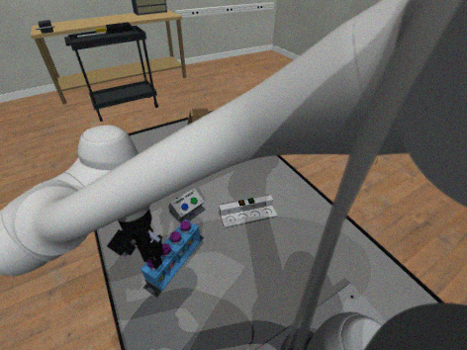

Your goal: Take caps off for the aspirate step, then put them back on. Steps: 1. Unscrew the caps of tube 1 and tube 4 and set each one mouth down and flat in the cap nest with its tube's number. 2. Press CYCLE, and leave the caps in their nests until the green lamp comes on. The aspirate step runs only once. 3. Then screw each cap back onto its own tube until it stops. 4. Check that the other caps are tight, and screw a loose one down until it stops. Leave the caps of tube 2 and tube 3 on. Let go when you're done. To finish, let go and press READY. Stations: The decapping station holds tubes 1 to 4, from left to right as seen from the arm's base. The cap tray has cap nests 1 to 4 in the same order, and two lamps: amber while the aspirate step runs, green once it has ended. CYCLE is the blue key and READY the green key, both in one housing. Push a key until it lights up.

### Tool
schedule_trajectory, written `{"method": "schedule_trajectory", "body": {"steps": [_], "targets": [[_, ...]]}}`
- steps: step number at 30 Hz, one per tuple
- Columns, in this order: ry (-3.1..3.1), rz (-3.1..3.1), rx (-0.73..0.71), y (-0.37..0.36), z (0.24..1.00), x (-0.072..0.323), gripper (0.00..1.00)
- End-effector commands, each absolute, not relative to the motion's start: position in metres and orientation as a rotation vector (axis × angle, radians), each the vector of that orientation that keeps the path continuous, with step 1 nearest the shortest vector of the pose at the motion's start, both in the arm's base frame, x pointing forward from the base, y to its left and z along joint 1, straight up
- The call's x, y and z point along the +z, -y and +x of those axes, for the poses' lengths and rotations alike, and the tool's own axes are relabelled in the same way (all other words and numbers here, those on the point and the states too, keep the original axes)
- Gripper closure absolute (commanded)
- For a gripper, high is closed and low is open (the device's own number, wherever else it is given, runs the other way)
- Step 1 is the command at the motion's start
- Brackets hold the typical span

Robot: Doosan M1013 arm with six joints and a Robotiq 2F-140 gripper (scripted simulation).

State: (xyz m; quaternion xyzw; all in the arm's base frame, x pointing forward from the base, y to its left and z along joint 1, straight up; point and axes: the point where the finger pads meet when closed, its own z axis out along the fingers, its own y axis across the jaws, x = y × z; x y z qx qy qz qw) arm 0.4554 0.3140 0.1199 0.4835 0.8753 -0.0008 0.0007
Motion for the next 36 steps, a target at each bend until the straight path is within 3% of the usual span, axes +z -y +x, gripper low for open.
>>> {"method": "schedule_trajectory", "body": {"steps": [1, 11, 25, 36], "targets": [[-2.749, 1.518, -0.001, -0.314, 0.456, 0.121, 0.7], [-2.749, 1.518, -0.001, -0.314, 0.456, 0.121, 0.7], [-2.749, 1.518, -0.001, -0.314, 0.456, 0.156, 0.7], [-3.061, 0.694, -0.003, -0.259, 0.475, 0.156, 0.7]]}}
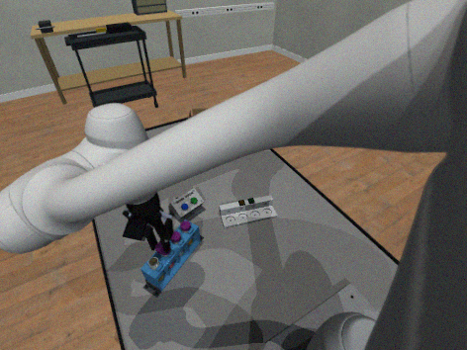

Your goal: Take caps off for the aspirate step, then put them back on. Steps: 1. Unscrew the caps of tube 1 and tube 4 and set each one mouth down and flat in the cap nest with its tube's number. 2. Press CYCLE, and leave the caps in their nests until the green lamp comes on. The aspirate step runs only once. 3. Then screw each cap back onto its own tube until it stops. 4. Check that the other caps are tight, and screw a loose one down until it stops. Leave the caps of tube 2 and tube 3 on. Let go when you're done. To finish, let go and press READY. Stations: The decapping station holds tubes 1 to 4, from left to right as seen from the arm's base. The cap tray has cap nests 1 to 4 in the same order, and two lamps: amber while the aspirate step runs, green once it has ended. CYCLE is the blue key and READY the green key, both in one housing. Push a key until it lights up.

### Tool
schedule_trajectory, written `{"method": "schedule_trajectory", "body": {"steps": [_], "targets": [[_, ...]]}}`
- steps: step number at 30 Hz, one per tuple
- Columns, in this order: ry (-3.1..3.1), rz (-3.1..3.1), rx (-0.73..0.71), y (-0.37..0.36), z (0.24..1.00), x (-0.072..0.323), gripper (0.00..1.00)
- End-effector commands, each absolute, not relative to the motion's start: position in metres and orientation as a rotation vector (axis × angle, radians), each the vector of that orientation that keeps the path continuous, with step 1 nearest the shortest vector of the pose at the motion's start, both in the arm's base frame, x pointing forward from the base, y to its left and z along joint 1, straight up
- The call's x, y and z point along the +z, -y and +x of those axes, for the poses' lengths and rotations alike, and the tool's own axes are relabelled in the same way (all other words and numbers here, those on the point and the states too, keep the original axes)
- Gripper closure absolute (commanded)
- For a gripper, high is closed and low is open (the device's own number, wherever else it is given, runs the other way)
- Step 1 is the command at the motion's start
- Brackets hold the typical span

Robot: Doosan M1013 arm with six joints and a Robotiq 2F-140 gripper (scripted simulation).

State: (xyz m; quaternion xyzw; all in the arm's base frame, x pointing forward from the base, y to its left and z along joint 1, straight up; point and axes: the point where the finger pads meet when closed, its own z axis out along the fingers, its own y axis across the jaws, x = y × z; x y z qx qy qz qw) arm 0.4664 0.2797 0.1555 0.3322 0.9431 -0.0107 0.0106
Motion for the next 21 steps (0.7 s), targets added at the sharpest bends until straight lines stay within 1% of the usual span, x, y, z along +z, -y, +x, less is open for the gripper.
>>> {"method": "schedule_trajectory", "body": {"steps": [1, 5, 9, 21], "targets": [[-3.076, 0.623, -0.004, -0.255, 0.476, 0.156, 0.7], [-3.122, 0.342, -0.002, -0.233, 0.484, 0.156, 0.7], [-3.122, 0.342, -0.002, -0.219, 0.488, 0.156, 0.7], [-3.121, 0.342, -0.002, -0.13, 0.519, 0.156, 0.7]]}}
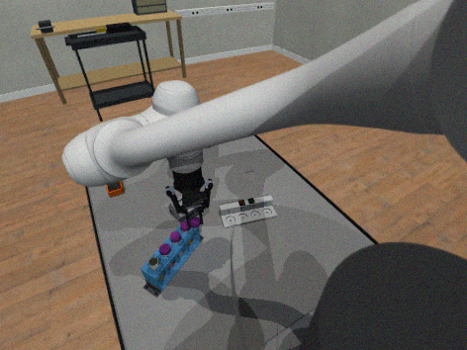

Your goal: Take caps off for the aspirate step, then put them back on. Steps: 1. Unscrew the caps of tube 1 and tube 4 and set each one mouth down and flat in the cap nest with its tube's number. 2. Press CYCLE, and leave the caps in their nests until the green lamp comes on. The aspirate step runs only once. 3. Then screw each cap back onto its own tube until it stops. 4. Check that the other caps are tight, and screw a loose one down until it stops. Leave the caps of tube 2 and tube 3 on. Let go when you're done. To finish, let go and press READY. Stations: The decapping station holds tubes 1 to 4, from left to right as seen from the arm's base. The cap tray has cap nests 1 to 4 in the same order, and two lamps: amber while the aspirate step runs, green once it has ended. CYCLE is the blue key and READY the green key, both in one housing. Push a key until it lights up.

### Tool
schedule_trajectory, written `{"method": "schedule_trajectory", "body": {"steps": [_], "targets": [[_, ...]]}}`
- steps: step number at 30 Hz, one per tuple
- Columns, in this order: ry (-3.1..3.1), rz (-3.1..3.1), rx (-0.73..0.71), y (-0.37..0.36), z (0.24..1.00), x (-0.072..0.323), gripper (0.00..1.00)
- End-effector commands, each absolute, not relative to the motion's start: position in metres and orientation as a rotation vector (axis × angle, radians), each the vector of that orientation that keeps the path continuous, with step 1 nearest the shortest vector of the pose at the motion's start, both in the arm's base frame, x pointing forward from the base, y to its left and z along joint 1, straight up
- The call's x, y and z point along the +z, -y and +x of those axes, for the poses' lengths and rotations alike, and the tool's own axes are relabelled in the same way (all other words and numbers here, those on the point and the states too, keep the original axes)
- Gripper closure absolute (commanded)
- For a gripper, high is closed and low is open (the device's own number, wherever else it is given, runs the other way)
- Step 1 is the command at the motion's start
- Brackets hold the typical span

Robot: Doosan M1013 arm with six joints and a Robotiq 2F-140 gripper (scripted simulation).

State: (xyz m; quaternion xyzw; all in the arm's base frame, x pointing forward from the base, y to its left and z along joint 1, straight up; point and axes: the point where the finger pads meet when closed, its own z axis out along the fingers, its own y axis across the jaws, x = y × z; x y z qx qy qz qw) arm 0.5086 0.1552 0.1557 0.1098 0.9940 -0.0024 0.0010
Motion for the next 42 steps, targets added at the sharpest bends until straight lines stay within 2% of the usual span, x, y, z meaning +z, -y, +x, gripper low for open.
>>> {"method": "schedule_trajectory", "body": {"steps": [1, 19, 28, 42], "targets": [[-3.121, 0.342, -0.002, -0.123, 0.521, 0.156, 0.7], [-3.121, 0.342, -0.002, -0.002, 0.563, 0.157, 0.7], [-3.121, 0.342, -0.002, 0.002, 0.564, 0.157, 0.7], [-3.121, 0.342, -0.003, 0.002, 0.564, 0.097, 0.7]]}}
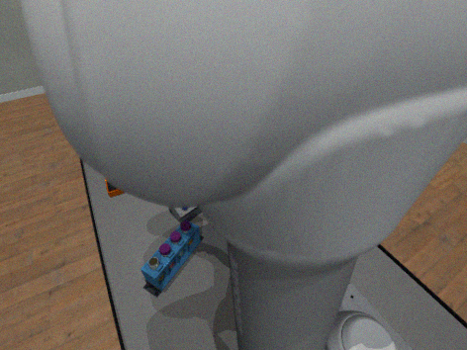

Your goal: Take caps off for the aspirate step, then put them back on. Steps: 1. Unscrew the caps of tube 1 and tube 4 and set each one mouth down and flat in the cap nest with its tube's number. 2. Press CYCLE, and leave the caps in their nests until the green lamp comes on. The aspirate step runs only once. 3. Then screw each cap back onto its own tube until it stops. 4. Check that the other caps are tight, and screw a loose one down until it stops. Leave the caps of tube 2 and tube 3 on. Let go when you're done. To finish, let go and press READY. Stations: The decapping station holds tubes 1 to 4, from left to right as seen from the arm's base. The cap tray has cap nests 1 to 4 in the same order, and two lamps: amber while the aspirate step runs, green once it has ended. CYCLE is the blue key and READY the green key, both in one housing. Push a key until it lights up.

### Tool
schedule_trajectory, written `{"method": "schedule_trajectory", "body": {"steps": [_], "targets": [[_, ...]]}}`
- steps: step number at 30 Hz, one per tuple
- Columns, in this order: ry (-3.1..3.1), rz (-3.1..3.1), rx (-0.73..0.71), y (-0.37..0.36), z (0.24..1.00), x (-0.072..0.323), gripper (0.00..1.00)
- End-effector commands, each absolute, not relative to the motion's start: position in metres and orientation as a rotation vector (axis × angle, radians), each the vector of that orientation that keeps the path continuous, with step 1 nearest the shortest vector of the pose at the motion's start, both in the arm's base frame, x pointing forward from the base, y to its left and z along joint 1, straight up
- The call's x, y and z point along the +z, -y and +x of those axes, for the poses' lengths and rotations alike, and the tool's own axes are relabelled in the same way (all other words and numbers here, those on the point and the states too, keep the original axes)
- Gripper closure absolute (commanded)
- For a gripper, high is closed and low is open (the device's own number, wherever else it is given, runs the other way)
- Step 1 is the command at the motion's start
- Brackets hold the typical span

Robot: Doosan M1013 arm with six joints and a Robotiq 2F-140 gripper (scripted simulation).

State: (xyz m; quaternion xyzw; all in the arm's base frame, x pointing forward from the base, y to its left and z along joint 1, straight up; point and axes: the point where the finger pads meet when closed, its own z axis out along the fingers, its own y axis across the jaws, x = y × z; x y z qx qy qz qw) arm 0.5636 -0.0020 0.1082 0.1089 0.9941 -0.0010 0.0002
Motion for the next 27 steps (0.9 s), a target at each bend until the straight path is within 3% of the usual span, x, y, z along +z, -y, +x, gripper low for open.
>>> {"method": "schedule_trajectory", "body": {"steps": [1, 12, 27], "targets": [[-3.121, 0.342, -0.003, 0.002, 0.564, 0.092, 0.7], [-3.121, 0.342, -0.003, 0.002, 0.565, 0.037, 0.7], [-3.121, 0.342, -0.003, 0.002, 0.565, 0.029, 0.7]]}}
